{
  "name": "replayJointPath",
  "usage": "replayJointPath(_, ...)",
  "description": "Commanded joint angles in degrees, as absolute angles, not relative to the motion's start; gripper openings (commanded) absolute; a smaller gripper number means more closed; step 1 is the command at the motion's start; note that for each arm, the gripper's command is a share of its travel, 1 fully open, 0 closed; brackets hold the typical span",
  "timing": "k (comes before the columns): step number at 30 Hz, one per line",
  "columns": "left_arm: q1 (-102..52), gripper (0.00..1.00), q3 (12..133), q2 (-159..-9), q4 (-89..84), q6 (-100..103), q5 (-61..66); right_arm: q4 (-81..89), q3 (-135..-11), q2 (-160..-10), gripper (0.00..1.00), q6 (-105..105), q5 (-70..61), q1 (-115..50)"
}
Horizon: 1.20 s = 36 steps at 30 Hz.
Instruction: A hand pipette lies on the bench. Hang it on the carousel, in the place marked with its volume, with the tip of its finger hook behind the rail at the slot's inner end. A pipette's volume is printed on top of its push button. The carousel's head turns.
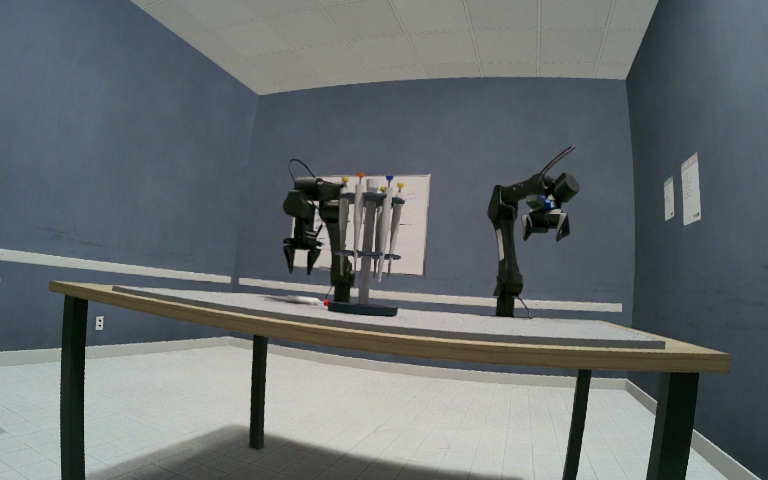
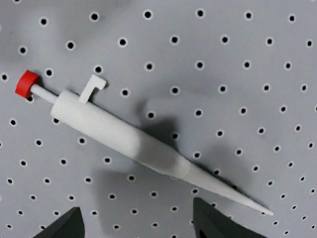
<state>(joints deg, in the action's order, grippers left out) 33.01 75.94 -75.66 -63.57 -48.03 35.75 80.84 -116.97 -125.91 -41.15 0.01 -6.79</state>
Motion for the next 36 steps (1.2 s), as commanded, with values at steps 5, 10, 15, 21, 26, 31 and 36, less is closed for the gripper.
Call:
replayJointPath(5,33.34,1.00,76.75,-75.40,-62.83,-48.53,36.88,81.70,-118.36,-125.62,0.54,-58.83,0.21,-7.06)
replayJointPath(10,33.34,1.00,76.75,-75.40,-62.83,-48.53,36.88,81.77,-118.45,-125.68,0.54,-65.77,0.11,-7.01)
replayJointPath(15,33.34,1.00,76.75,-75.40,-62.83,-48.53,36.88,81.79,-118.47,-125.69,0.54,-72.13,0.09,-7.00)
replayJointPath(21,33.34,1.00,76.75,-75.40,-62.83,-48.53,36.88,81.71,-118.37,-125.63,0.54,-84.40,0.19,-7.05)
replayJointPath(26,33.34,1.00,76.75,-75.40,-62.83,-48.53,36.88,81.69,-118.34,-125.61,0.54,-94.79,0.22,-7.07)
replayJointPath(31,33.34,1.00,76.75,-75.40,-62.83,-48.53,36.88,81.41,-117.68,-125.45,0.54,-95.48,0.03,-6.84)
replayJointPath(36,33.34,1.00,76.75,-75.40,-62.83,-48.53,36.88,77.92,-113.51,-124.73,0.54,-95.99,-0.06,-6.93)
